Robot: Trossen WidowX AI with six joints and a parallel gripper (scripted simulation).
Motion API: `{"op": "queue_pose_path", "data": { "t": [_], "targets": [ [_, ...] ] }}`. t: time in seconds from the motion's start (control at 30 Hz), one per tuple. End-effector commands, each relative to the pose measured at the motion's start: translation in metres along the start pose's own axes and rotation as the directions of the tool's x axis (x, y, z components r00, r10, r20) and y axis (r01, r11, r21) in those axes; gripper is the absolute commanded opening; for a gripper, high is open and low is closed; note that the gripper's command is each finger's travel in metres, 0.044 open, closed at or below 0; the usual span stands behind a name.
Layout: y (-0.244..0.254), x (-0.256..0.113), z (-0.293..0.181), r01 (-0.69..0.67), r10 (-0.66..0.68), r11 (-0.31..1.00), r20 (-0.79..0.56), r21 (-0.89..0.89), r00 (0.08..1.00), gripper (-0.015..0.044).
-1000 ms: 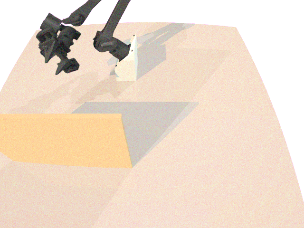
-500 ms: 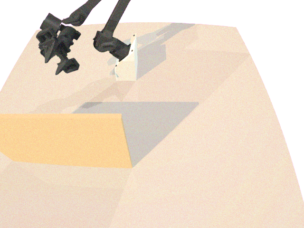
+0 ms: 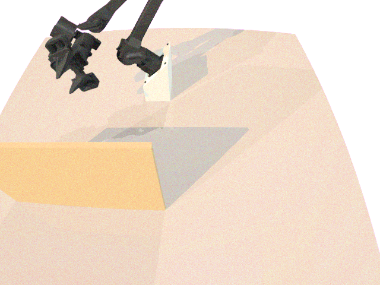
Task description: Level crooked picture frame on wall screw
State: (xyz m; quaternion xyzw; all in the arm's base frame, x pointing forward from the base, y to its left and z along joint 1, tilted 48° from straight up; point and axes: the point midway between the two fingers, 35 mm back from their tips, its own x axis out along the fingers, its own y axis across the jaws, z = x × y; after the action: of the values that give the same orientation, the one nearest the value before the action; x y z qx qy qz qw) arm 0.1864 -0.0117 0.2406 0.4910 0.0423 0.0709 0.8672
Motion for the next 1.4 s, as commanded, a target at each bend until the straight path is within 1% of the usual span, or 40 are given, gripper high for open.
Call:
{"op": "queue_pose_path", "data": {
  "t": [0.0,0.13,0.33,0.53,1.1,1.2,1.37],
  "targets": [
    [0.001,0.000,0.000,-0.004,0.004,1.000,-0.004,-0.006,1.000,0.0260],
    [-0.002,0.004,0.003,-0.001,0.001,1.000,0.000,-0.001,1.000,0.0260],
    [-0.018,0.040,0.018,-0.004,0.004,1.000,-0.001,-0.003,1.000,0.0260],
    [-0.036,0.075,0.016,-0.007,0.007,1.000,-0.002,-0.004,1.000,0.0260],
    [-0.036,0.076,0.016,-0.007,0.007,1.000,-0.002,-0.004,1.000,0.0260],
    [-0.035,0.086,0.018,-0.007,0.007,1.000,-0.002,-0.003,1.000,0.0260],
    [-0.034,0.120,0.021,-0.008,0.008,1.000,-0.001,-0.003,1.000,0.0260]
  ]
}}
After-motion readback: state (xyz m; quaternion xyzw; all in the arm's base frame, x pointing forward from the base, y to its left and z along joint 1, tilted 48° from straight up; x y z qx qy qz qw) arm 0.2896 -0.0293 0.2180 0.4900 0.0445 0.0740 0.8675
